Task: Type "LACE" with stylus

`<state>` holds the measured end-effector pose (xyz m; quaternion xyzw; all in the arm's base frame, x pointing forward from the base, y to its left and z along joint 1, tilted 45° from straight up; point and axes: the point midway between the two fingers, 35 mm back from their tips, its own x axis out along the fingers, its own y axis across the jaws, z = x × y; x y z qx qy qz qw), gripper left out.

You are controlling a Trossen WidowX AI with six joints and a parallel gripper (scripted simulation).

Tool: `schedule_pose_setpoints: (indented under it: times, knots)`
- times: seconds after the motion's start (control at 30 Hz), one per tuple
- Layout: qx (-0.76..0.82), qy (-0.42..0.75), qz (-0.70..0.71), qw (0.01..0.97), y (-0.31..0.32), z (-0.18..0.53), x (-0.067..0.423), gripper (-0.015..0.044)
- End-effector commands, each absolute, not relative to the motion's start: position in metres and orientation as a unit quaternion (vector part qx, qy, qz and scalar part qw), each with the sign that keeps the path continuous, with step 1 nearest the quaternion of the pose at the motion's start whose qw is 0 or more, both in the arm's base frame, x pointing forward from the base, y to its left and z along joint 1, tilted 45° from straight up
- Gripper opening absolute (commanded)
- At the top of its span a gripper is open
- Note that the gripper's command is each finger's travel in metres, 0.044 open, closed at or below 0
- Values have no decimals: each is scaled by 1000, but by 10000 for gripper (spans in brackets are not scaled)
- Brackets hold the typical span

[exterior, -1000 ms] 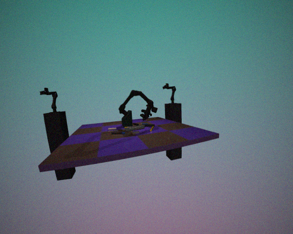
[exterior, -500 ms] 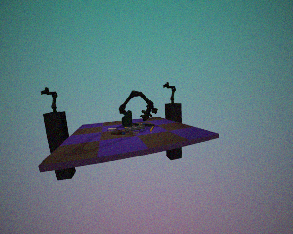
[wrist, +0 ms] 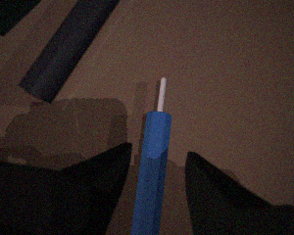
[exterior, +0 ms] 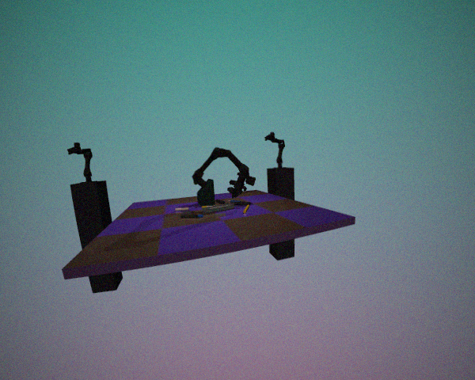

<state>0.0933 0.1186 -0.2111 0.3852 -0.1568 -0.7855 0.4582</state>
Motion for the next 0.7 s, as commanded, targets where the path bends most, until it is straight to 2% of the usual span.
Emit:
schedule_pose_setpoints:
  times: [0.0, 0.67]
  knots:
    - [381, -157, -785, 463, 114, -212, 93, 150]
    - [381, -157, -785, 463, 105, -221, 94, 150]
